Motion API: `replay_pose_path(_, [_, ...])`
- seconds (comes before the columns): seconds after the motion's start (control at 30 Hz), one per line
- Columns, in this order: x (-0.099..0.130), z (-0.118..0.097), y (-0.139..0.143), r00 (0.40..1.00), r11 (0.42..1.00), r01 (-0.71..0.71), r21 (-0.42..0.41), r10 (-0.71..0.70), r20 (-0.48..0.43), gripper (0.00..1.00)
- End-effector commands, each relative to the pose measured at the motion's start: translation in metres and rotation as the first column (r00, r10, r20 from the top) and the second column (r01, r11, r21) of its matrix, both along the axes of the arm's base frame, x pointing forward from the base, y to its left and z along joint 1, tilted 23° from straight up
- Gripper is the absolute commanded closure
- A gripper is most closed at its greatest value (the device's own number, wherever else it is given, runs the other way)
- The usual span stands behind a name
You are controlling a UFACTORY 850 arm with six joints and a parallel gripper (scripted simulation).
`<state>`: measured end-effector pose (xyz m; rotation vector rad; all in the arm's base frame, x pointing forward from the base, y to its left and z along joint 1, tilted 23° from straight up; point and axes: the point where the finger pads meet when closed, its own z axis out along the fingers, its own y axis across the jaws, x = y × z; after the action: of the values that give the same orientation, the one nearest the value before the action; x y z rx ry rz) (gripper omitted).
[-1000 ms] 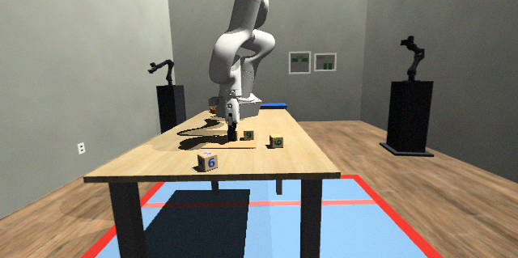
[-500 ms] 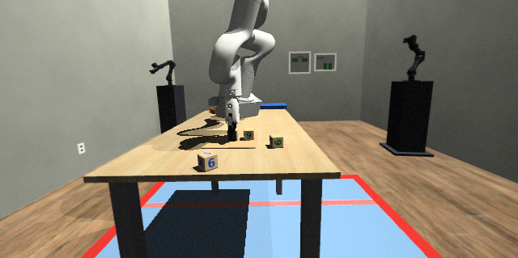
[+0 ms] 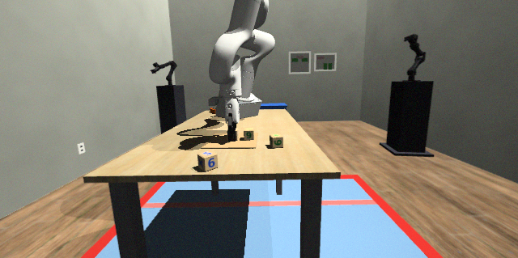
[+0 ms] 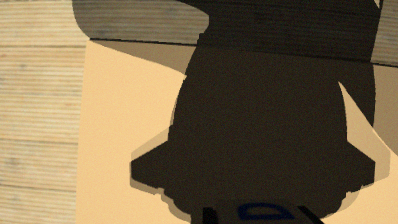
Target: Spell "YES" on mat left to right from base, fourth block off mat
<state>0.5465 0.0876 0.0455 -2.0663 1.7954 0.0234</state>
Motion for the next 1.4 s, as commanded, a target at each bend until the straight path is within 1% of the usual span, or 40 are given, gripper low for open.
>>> replay_pose_path(0.0, [0.001, 0.001, 0.000, 1.000, 1.000, 0.000, 0.000, 0.000, 0.001, 0.50])
replay_pose_path(0.03, [0.001, 0.001, 0.000, 1.000, 1.000, 0.000, 0.000, 0.000, 0.001, 0.46])
replay_pose_path(0.1, [0.001, 0.001, 0.000, 1.000, 1.000, 0.000, 0.000, 0.000, 0.001, 0.46])
replay_pose_path(0.13, [0.001, 0.001, 0.000, 1.000, 1.000, 0.000, 0.000, 0.000, 0.001, 0.42])
replay_pose_path(0.27, [0.001, 0.001, 0.000, 1.000, 1.000, 0.000, 0.000, 0.000, 0.001, 0.42])
replay_pose_path(0.3, [0.001, 0.001, 0.000, 1.000, 1.000, 0.000, 0.000, 0.000, 0.001, 0.38])
replay_pose_path(0.63, [0.001, 0.001, 0.000, 1.000, 1.000, 0.000, 0.000, 0.000, 0.001, 0.38])
replay_pose_path(0.83, [-0.001, 0.006, -0.002, 1.000, 1.000, 0.000, 0.000, 0.000, 0.001, 0.38])
replay_pose_path(0.97, [-0.004, 0.020, -0.007, 1.000, 1.000, 0.000, 0.000, 0.000, 0.001, 0.38])
replay_pose_path(1.3, [-0.017, 0.067, -0.022, 1.000, 1.000, 0.000, 0.000, 0.000, 0.001, 0.38])
replay_pose_path(1.37, [-0.018, 0.071, -0.024, 1.000, 1.000, 0.000, 0.000, 0.000, 0.001, 0.38])
